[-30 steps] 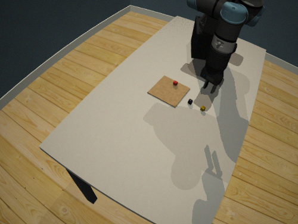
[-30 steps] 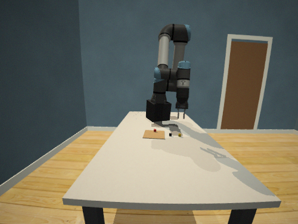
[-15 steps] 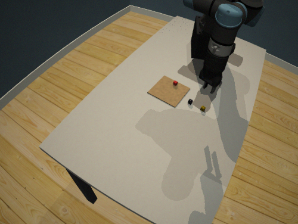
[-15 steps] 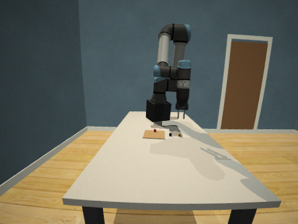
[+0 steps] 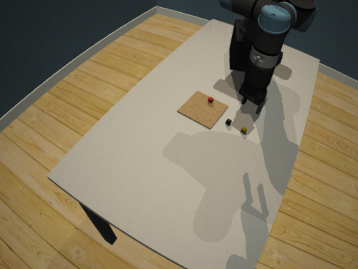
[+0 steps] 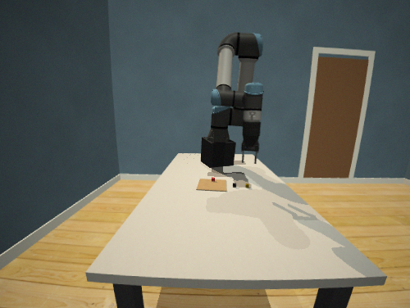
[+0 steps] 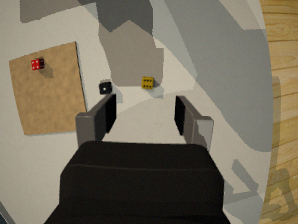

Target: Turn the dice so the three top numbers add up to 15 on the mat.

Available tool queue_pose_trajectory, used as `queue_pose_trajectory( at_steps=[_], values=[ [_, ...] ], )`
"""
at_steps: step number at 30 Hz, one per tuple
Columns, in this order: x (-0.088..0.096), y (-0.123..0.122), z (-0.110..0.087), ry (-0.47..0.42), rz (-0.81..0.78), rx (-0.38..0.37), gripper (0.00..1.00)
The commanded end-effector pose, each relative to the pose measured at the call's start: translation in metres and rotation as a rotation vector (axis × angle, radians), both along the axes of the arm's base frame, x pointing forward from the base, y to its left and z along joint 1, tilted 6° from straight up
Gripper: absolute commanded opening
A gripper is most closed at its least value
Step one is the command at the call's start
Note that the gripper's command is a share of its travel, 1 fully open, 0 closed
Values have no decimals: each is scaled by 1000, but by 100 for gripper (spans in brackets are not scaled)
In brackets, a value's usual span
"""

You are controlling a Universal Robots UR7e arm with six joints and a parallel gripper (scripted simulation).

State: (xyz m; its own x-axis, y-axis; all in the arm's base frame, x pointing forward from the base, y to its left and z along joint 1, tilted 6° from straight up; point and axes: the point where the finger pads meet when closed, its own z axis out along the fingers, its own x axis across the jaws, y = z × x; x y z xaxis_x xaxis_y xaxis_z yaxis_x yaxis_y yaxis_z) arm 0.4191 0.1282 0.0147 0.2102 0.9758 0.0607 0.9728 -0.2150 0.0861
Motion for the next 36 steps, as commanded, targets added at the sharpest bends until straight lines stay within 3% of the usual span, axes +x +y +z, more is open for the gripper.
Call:
queue_pose_trajectory(
  at_steps=[1, 21, 36],
  values=[
    [2, -1, 1, -2, -1, 1, 100],
    [1, -2, -1, -5, 72, -6, 100],
    [-4, -7, -7, -17, 361, -35, 100]
  ],
)
